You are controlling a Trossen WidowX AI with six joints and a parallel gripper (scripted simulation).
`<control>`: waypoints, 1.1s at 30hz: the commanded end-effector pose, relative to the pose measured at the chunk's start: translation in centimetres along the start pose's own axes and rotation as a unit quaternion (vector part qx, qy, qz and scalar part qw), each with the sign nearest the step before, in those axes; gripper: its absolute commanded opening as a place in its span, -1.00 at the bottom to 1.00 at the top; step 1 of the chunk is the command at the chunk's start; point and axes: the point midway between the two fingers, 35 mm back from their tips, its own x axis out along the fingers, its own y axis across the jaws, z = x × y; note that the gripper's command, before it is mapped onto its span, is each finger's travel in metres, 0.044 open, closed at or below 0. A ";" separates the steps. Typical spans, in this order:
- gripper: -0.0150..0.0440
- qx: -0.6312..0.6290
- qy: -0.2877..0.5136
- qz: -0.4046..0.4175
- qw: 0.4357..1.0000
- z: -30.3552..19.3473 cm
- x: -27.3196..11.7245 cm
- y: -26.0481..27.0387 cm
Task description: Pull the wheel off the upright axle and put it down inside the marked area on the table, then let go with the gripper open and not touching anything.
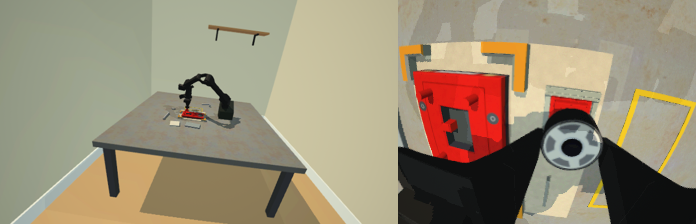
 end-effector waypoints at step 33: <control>-0.49 -0.001 -0.004 -0.002 1.000 0.2 -1.5 -0.1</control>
